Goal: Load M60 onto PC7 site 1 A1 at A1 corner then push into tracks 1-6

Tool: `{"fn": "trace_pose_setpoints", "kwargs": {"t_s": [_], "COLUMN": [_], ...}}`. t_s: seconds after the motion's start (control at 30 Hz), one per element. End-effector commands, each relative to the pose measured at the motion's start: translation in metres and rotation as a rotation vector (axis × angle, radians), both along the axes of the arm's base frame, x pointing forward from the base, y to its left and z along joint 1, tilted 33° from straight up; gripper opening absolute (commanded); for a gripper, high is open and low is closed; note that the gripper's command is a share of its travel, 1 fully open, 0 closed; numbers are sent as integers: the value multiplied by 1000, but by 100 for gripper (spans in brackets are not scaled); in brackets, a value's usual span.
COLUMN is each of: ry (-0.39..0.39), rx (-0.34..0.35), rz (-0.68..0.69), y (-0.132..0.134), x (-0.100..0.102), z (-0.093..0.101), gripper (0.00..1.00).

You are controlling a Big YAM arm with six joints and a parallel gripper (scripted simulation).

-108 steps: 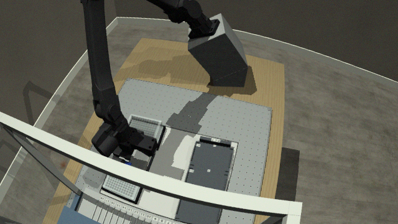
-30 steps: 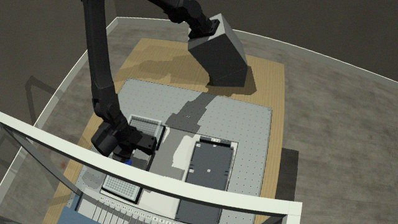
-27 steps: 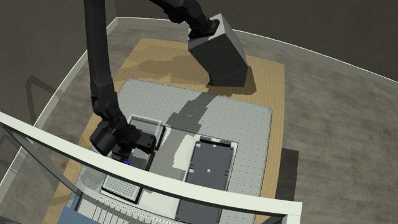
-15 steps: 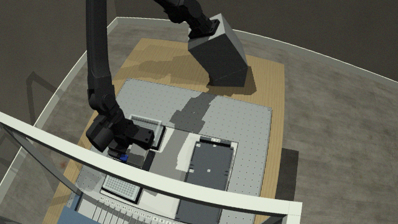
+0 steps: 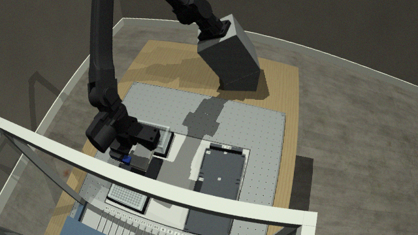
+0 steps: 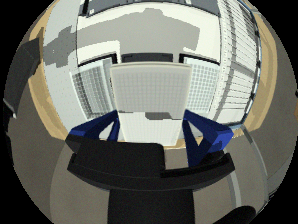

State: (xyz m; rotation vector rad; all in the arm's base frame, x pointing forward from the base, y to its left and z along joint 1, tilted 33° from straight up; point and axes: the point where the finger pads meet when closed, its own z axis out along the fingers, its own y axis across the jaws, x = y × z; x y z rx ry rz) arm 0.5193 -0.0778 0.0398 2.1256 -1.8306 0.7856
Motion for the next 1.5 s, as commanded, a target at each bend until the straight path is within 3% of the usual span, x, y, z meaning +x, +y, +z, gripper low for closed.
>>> {"fn": "trace_pose_setpoints", "kwargs": {"t_s": [0.0, 0.77, 0.83, 1.47], "ry": [20, 19, 41, 30], "rx": [5, 5, -15, -9], "rz": [-29, -24, 65, 47], "y": [-6, -4, 16, 66], "x": [-7, -7, -4, -32], "z": [-11, -11, -15, -53], "gripper": [0, 0, 0, 0]}}
